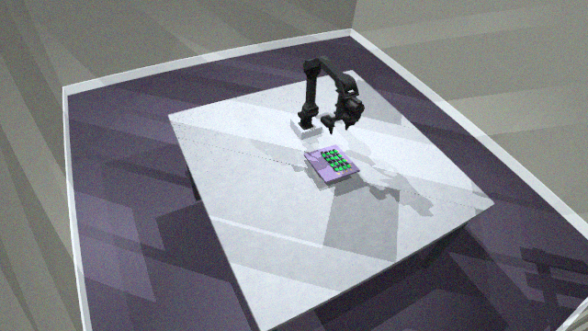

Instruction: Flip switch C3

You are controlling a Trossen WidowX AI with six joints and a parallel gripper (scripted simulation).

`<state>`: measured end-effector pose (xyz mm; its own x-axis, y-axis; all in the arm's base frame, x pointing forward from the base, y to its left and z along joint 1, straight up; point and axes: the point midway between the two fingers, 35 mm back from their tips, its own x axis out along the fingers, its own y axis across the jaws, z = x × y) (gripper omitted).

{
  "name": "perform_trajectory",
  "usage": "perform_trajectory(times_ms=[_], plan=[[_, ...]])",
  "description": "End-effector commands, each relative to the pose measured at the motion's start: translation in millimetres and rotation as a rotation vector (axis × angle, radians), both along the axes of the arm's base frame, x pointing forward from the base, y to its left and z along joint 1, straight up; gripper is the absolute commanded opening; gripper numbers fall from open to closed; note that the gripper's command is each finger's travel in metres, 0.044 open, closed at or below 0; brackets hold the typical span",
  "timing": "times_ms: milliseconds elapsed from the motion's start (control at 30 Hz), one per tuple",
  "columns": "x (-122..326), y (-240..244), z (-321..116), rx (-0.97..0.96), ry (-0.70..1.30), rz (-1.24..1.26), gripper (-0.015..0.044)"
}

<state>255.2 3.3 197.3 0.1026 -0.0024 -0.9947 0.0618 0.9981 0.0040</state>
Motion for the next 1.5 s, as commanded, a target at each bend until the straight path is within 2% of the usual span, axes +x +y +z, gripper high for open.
perform_trajectory(times_ms=[0,267,467,567,1467], plan=[[1,0,-2,0.000,-0.002,0.000,0.0374],[10,-16,-82,-0.004,-0.051,-0.023,0.0164],[12,-18,-101,-0.002,-0.045,-0.027,0.0006],[16,-18,-125,-0.001,-0.027,-0.027,0.0000],[20,-18,-149,-0.001,-0.028,-0.027,0.0000]])
